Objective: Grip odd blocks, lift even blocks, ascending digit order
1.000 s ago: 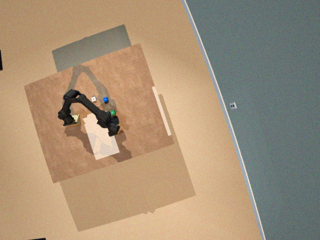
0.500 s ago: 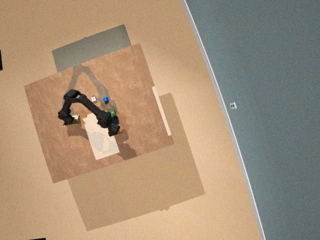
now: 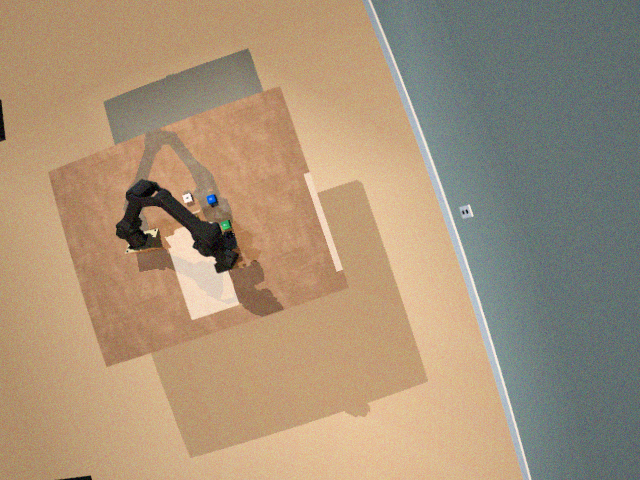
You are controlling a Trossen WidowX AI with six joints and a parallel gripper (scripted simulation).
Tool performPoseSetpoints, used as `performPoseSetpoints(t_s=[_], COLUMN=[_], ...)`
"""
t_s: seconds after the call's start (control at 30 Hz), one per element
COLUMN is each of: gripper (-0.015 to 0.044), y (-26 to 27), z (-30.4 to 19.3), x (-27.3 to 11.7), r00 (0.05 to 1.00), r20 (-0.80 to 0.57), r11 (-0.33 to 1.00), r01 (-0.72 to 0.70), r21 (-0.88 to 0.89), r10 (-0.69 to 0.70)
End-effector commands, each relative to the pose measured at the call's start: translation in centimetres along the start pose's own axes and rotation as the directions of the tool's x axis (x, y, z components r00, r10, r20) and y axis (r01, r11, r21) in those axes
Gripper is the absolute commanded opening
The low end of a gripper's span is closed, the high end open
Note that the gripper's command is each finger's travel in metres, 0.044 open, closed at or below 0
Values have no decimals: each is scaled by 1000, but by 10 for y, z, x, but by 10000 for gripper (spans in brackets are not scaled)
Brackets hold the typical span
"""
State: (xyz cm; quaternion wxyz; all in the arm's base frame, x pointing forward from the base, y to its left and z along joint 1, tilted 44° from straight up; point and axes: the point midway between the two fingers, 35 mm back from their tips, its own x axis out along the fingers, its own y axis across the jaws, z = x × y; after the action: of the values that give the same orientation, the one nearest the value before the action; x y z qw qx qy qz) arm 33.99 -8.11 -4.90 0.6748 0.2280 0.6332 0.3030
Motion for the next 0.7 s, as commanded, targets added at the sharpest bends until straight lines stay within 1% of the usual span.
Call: performPoseSetpoints(t_s=[0.0,0.07,0.13,0.3,0.33,0.43,0.67], gripper=[400,400,348,216,190,120,120], y=[-2,-2,-2,-2,-1,-1,-1], z=[1,1,2,1,0,0,0], x=[-20,-20,-29,-92,-99,-101,-101], r00=[1000,1000,1000,1000,1000,1000,1000], r20=[12,12,12,11,11,11,11], r11=[1000,1000,1000,1000,1000,1000,1000], r01=[14,14,15,17,17,17,17], r21=[-5,-5,-5,-4,-4,-4,-4], r10=[-14,-14,-15,-17,-17,-17,-17])
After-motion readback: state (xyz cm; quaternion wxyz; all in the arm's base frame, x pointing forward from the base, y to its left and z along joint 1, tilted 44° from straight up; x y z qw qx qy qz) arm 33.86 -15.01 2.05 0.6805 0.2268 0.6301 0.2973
